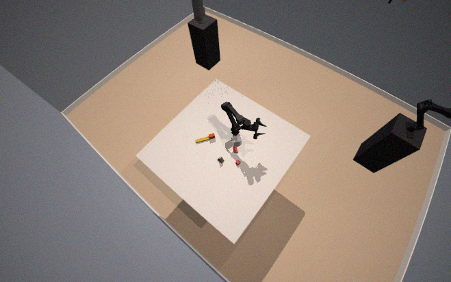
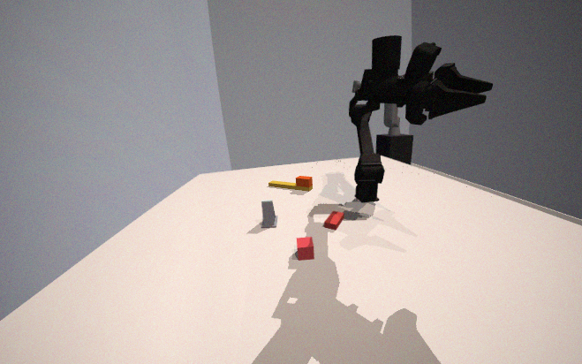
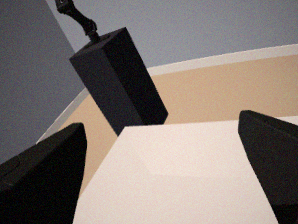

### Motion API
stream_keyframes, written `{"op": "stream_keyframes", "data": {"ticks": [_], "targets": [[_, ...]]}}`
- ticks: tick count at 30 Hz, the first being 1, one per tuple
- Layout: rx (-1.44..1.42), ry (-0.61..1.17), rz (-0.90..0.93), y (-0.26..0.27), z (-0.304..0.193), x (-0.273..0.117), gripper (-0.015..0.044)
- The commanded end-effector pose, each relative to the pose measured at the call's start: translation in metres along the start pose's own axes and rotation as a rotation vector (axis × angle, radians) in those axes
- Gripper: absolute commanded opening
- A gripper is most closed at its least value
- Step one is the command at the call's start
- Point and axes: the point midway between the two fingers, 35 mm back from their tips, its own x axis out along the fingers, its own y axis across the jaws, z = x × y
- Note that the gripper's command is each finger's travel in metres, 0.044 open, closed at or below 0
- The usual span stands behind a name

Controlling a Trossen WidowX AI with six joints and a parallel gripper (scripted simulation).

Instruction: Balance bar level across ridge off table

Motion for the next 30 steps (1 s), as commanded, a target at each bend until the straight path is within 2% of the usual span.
{"op": "stream_keyframes", "data": {"ticks": [1, 15, 30], "targets": [[0.016, -0.004, -0.072, -0.017, 0.006, -0.004, 0.0315], [0.13, 0.003, -0.367, -0.092, 0.015, -0.031, 0.0315], [0.272, 0.012, -0.669, -0.163, 0.014, -0.083, 0.0315]]}}
